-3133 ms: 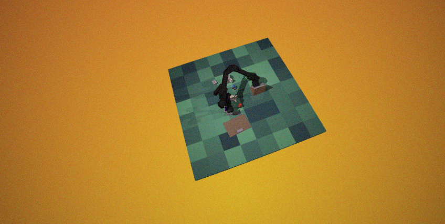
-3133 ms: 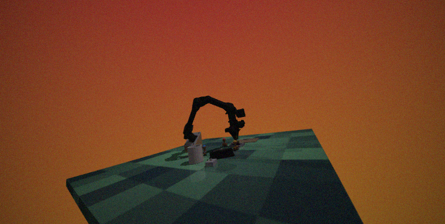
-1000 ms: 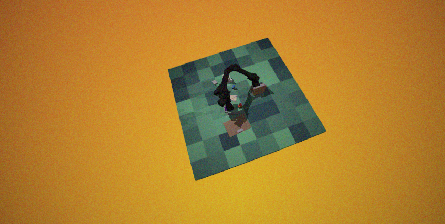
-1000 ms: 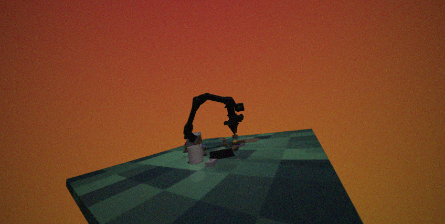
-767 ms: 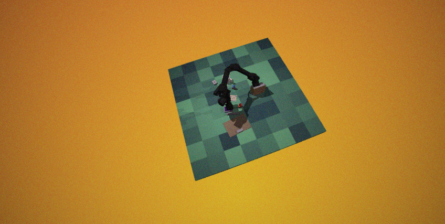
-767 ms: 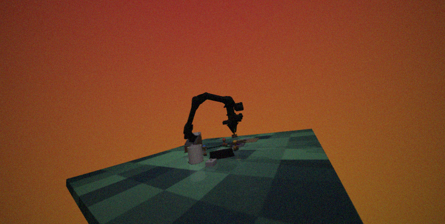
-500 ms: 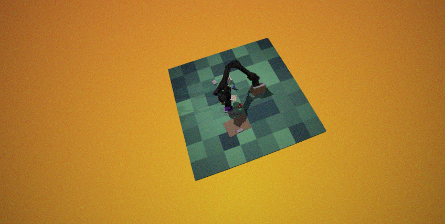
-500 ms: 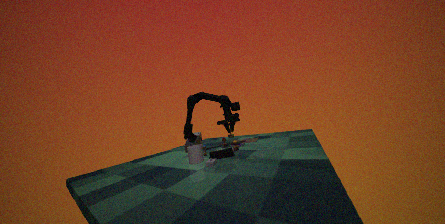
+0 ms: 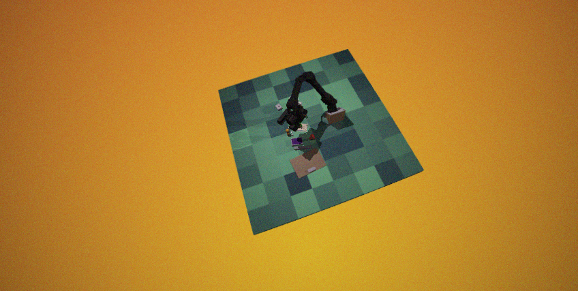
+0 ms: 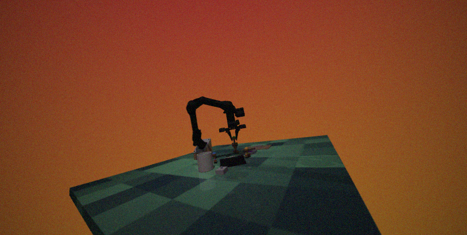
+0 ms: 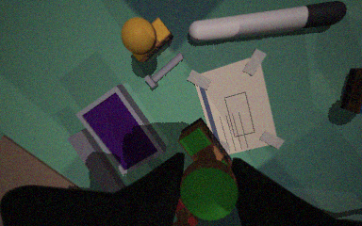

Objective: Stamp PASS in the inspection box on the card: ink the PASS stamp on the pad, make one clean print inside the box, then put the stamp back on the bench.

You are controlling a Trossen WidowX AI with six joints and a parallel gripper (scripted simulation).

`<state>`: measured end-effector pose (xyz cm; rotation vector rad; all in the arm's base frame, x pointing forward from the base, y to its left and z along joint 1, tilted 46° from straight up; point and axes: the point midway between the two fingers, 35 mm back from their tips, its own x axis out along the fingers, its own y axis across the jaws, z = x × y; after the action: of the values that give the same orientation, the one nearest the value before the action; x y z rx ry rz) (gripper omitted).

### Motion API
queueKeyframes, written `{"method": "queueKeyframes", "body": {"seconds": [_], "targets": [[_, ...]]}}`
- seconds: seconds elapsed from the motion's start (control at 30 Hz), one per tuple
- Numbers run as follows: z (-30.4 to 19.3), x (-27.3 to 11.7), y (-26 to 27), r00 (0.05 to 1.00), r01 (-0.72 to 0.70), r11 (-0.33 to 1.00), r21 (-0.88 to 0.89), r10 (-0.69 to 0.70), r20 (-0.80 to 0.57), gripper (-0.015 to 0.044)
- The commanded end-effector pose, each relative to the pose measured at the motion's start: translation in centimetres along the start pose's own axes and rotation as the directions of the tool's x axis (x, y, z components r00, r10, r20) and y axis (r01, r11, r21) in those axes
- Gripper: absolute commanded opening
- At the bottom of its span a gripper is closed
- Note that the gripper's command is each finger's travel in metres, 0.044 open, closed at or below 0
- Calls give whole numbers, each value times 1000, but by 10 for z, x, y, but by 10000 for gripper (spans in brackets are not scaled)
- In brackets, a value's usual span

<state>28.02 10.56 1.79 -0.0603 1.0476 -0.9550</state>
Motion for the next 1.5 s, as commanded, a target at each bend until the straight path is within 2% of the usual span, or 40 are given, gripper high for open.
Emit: {"method": "queueKeyframes", "body": {"seconds": [0.0,0.27,1.47], "targets": [[4,-1,-14,1000,-7,993,119,6,8,0],[4,3,-40,1000,-6,941,337,2,12,0],[5,26,-38,1000,-9,942,337,4,14,0]]}}
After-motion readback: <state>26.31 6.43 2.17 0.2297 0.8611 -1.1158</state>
